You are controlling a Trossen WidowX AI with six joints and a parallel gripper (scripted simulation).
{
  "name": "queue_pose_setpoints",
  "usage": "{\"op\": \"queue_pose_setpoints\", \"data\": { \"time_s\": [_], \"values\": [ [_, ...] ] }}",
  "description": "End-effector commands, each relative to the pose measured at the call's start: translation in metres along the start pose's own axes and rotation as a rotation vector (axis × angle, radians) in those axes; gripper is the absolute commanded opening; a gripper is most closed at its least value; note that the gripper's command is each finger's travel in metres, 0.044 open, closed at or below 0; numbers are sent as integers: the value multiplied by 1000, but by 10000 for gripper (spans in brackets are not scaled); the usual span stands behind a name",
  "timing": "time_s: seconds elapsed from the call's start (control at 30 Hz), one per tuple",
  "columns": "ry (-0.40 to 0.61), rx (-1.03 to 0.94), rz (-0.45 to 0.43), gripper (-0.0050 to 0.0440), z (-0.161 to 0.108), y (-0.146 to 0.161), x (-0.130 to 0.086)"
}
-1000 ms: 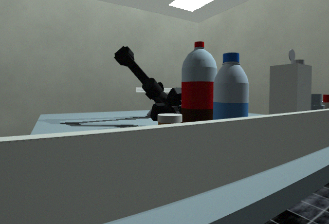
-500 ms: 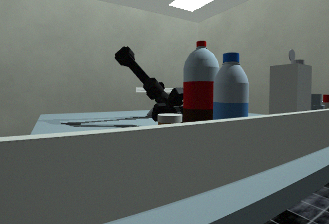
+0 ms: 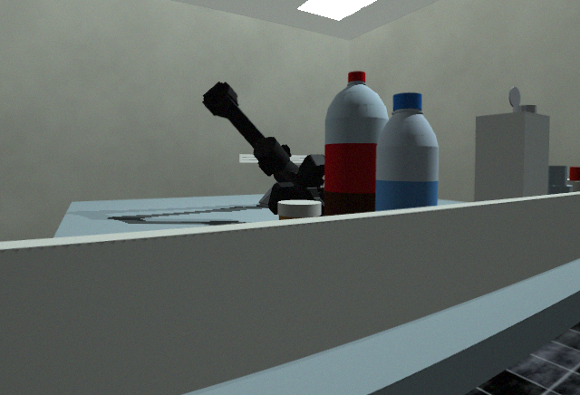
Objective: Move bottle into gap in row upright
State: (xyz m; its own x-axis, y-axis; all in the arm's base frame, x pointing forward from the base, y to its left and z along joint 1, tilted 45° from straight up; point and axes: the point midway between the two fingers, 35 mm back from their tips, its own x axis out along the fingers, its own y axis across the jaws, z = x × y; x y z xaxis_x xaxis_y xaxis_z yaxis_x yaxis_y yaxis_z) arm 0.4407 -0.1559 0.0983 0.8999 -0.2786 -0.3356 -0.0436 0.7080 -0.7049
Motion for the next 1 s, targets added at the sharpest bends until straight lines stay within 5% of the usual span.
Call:
{"op": "queue_pose_setpoints", "data": {
  "time_s": [0.0, 0.97],
  "values": [
    [-16, 2, -11, -50, 8, -4, 2],
    [-15, 2, -11, -50, 11, -4, 8]
  ]
}}
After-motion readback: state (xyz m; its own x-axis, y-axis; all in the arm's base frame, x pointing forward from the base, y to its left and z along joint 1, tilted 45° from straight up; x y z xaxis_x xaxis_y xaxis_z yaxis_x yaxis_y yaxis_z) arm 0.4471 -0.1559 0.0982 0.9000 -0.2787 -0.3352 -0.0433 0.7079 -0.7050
